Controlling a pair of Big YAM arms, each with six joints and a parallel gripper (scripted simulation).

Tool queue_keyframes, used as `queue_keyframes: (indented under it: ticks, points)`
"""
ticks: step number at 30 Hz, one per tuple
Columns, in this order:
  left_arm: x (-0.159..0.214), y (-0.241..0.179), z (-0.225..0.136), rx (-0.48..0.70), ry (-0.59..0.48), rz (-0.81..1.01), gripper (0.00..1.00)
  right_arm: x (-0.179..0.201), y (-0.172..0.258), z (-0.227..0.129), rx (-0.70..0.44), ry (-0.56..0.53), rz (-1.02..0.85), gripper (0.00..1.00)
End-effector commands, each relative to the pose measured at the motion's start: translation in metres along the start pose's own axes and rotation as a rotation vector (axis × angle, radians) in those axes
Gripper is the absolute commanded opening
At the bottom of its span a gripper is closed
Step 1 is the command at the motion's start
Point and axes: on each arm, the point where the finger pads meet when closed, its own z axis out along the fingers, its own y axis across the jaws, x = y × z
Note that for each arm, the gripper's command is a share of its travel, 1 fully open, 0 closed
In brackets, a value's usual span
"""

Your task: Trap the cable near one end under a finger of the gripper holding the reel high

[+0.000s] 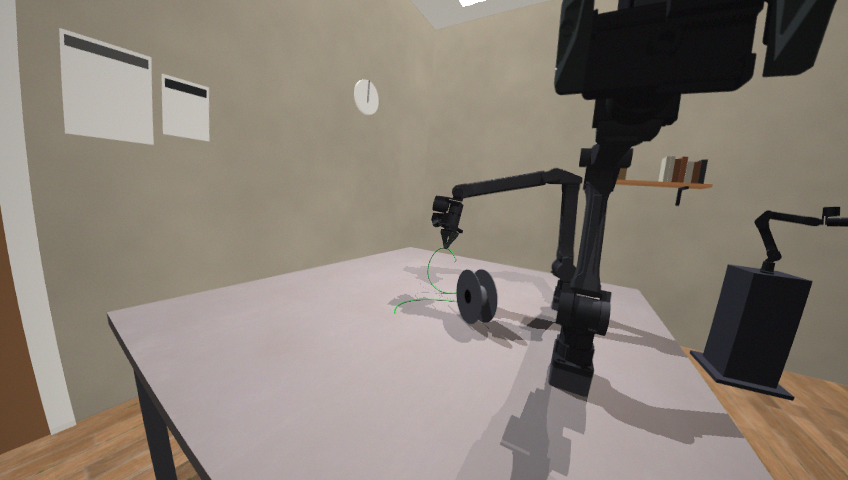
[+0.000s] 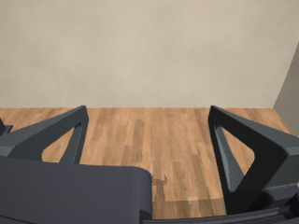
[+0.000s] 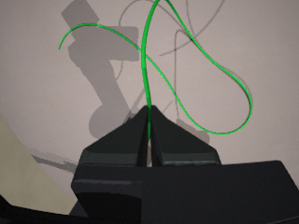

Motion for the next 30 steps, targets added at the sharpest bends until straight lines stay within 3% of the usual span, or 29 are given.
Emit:
queue_keyframes:
  ticks: [1,11,18,30]
  points:
    - [-0.010,0.003,-0.001,-0.003,-0.031,-0.009,1.00,-0.009,0.024,-0.019,-0.027,-0.027,-0.071,0.00]
    - [-0.010,0.003,-0.001,-0.003,-0.031,-0.009,1.00,-0.009,0.028,-0.033,-0.050,-0.065,-0.086,0.00]
    - [-0.010,0.003,-0.001,-0.003,-0.031,-0.009,1.00,-0.003,0.010,-0.011,-0.030,-0.034,-0.064,0.00]
    - [-0.010,0.003,-0.001,-0.003,-0.031,-0.009,1.00,-0.006,0.004,-0.023,-0.038,-0.053,-0.062,0.00]
